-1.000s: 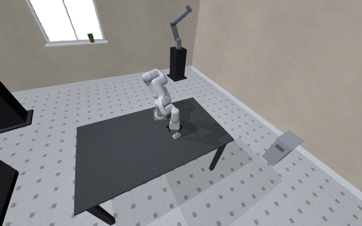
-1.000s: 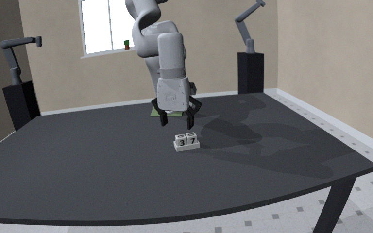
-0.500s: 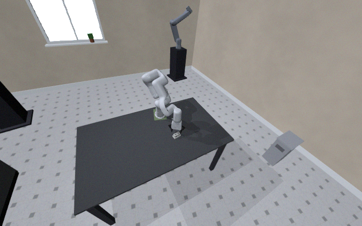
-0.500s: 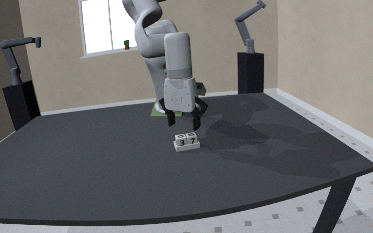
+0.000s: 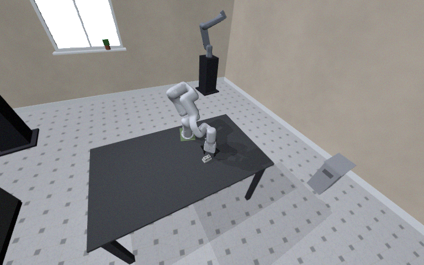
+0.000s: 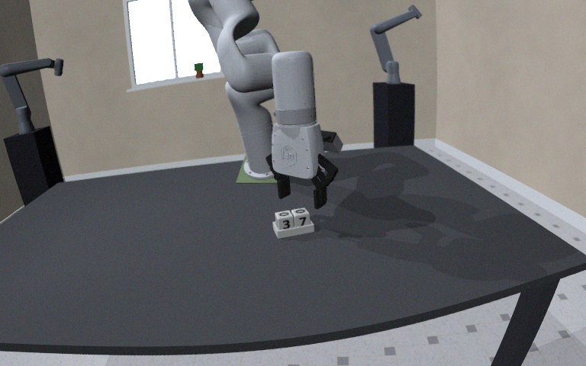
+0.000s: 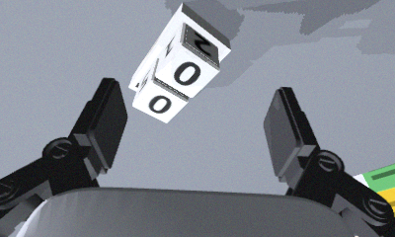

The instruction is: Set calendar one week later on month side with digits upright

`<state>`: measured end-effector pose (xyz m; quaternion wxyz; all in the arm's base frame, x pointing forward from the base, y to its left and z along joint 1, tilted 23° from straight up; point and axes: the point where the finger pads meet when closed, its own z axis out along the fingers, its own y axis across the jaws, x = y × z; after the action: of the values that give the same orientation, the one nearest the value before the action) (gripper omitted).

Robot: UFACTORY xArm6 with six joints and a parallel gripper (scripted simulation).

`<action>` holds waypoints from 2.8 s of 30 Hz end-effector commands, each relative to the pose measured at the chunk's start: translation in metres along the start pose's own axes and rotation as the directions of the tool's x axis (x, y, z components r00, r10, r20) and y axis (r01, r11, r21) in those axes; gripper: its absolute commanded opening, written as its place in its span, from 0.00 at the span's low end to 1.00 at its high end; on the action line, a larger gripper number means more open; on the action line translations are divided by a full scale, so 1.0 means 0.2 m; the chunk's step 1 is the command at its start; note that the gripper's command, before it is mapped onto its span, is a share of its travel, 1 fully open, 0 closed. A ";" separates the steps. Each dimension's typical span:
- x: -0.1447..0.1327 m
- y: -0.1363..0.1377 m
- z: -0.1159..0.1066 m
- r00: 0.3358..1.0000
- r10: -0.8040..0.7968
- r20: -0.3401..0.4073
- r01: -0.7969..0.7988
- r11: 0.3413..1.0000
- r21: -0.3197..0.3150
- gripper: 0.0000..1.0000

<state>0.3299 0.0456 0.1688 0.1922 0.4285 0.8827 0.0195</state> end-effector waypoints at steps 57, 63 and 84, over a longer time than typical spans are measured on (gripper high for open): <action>0.10 0.23 0.02 0.973 0.231 0.009 -0.231 0.973 0.001 1.00; 0.10 0.23 0.02 0.973 0.231 0.009 -0.231 0.973 0.001 1.00; 0.10 0.23 0.02 0.973 0.231 0.009 -0.231 0.973 0.001 1.00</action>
<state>0.3543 0.0890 0.1666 0.1911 0.5284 0.8263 0.0377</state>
